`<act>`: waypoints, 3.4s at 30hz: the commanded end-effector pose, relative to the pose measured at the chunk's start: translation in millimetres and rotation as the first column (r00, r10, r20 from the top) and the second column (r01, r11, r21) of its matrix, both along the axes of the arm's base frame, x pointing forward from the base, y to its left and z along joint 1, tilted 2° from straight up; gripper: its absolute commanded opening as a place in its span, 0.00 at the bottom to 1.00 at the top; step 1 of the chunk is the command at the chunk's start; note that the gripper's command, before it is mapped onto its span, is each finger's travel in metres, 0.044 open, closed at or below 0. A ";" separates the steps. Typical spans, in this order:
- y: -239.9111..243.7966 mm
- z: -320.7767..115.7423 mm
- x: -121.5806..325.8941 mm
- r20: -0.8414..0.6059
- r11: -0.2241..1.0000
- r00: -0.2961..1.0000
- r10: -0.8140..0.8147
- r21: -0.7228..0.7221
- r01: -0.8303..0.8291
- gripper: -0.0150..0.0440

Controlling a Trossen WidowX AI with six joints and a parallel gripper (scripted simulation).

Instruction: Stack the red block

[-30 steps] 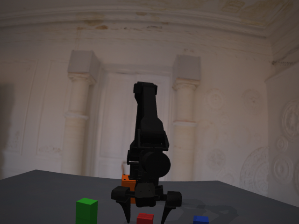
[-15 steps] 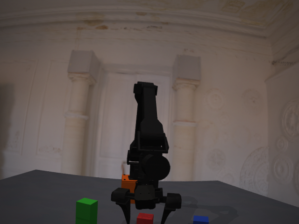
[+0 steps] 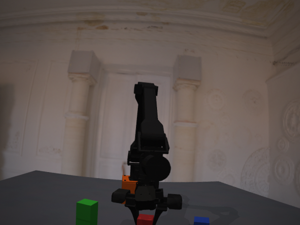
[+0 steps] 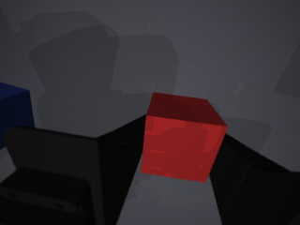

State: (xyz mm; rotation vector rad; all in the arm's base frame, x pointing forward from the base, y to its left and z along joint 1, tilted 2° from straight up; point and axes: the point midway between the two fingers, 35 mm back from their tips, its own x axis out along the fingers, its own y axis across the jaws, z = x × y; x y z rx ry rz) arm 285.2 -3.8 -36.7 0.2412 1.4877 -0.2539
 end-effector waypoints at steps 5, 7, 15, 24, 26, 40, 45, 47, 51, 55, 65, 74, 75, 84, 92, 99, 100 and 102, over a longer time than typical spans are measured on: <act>0.4 7.5 -0.1 0.000 1.000 1.000 0.003 0.003 -0.003 0.31; 0.5 14.8 -0.3 0.001 1.000 1.000 0.003 0.003 -0.003 0.25; 0.8 52.5 -2.6 0.001 1.000 1.000 0.003 0.003 -0.003 0.25; 1.6 100.6 -5.7 0.001 1.000 1.000 0.003 0.003 -0.003 0.25; 1.7 110.9 -6.4 0.001 1.000 1.000 0.003 0.003 -0.003 0.25; -20.9 118.0 2.2 0.003 1.000 1.000 -0.010 -0.001 0.010 0.25; -46.6 118.6 8.7 0.004 1.000 1.000 -0.019 -0.005 0.019 0.25; -57.0 119.3 10.6 0.003 1.000 1.000 -0.016 -0.006 0.016 0.25; -78.5 120.5 13.3 0.003 1.000 1.000 -0.012 -0.007 0.012 0.25; -100.7 121.6 14.4 0.003 1.000 1.000 -0.008 -0.009 0.008 0.25; -155.2 123.4 8.9 0.002 1.000 1.000 0.003 -0.014 -0.003 0.25; -156.6 109.7 9.5 0.002 1.000 1.000 0.003 -0.014 -0.003 0.25; -156.7 105.8 9.8 0.002 1.000 1.000 0.003 -0.014 -0.003 0.25; -157.0 89.8 10.5 0.002 1.000 1.000 0.003 -0.014 -0.003 0.25; -157.1 88.8 10.6 0.002 1.000 1.000 0.003 -0.014 -0.003 0.25; -157.1 88.0 10.6 0.002 1.000 1.000 0.003 -0.014 -0.003 0.25; -157.1 88.0 10.6 0.002 1.000 1.000 0.003 -0.014 -0.003 0.25; -157.1 88.0 10.6 0.002 1.000 1.000 0.003 -0.014 -0.003 0.25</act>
